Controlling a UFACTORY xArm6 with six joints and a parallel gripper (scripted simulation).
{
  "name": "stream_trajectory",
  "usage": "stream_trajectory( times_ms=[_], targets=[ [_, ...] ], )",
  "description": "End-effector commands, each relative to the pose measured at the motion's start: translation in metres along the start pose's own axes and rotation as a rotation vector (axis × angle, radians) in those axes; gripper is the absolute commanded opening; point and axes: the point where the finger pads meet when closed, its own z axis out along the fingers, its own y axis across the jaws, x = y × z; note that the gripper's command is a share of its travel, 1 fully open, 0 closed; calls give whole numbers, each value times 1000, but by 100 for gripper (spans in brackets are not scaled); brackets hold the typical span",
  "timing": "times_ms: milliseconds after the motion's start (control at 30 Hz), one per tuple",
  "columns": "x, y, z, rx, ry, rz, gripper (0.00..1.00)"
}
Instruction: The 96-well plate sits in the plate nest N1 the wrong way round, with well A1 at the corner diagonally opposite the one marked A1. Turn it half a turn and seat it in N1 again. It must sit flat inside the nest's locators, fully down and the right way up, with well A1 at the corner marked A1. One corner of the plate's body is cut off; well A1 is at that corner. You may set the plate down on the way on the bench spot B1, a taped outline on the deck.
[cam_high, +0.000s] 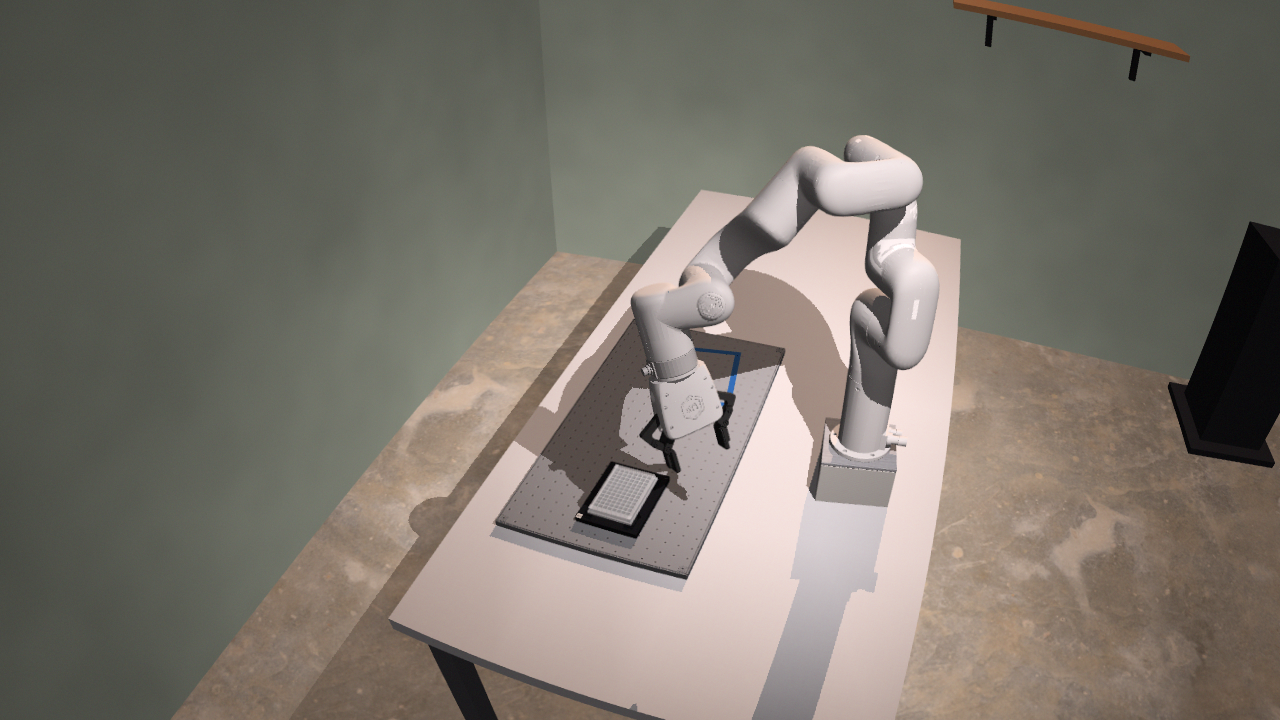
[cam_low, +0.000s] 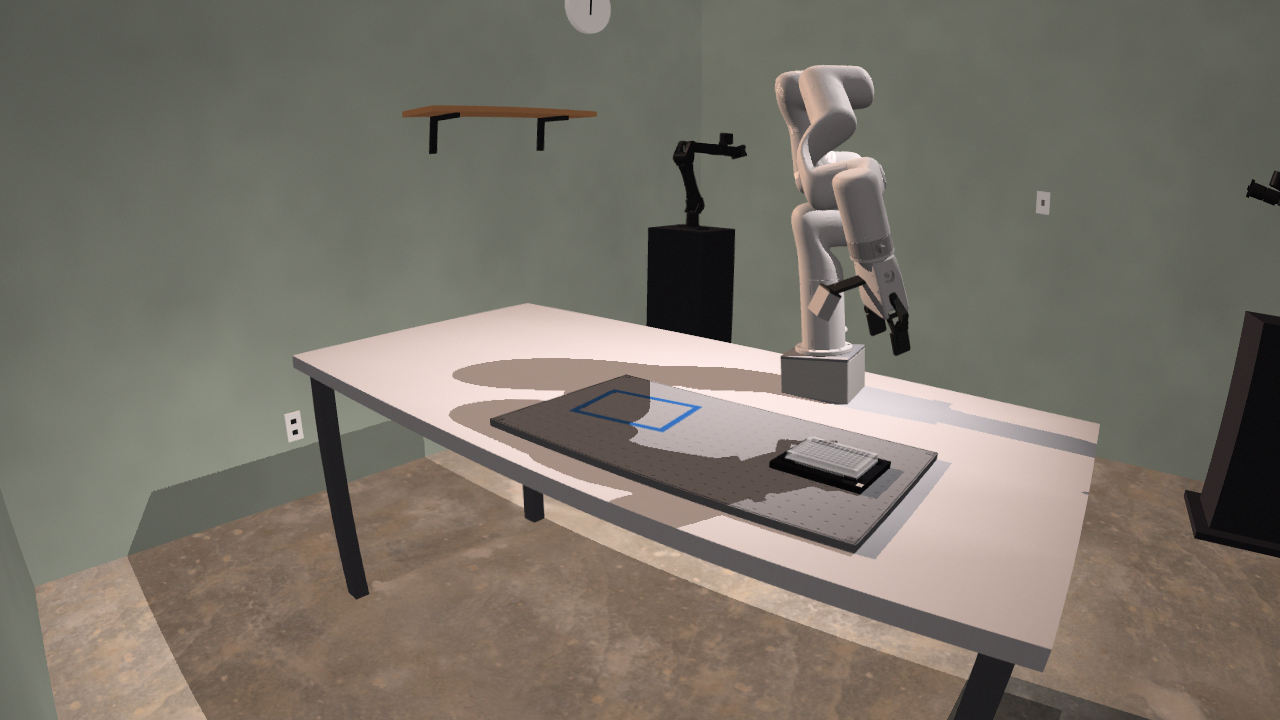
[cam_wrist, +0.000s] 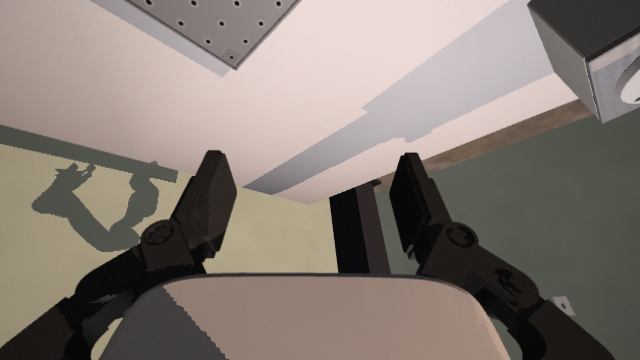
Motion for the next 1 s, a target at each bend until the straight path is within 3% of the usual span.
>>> stream_trajectory(
  times_ms=[0, 533, 967],
  targets=[
    [0, -1, -1, 4, 1, -1, 100],
    [0, -1, -1, 4, 1, -1, 100],
    [55, -36, 3, 63, 140, 327, 100]
  ],
)
